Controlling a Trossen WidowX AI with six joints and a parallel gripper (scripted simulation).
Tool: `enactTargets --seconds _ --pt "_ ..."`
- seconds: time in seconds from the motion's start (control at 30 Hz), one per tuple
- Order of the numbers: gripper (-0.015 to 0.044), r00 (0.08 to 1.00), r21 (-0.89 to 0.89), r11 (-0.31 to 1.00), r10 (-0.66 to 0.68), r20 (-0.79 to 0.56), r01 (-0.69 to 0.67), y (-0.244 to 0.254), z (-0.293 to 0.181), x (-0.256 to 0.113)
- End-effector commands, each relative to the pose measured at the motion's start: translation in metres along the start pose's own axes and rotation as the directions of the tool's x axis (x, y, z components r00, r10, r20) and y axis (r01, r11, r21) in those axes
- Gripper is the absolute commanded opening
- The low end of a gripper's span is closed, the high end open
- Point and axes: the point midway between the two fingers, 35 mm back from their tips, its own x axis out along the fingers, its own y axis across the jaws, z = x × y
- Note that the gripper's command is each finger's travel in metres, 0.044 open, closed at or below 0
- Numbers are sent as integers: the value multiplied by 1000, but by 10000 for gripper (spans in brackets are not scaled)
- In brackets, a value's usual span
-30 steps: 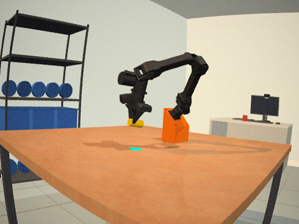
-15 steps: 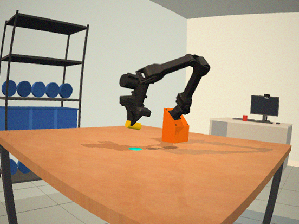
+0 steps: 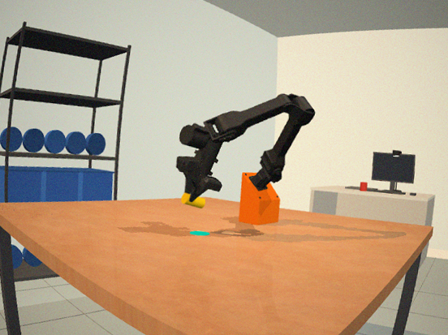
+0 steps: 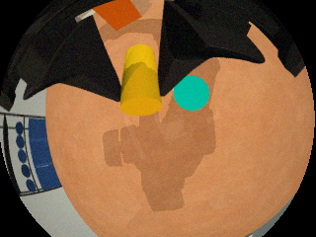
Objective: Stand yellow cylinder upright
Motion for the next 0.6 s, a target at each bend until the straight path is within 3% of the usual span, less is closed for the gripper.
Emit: enactTargets --seconds 0.0,0.57 --pt "105 1000 2 1000 -15 19 15 -1 -1 1" --pt "105 992 -4 998 -69 107 70 -3 2 10"
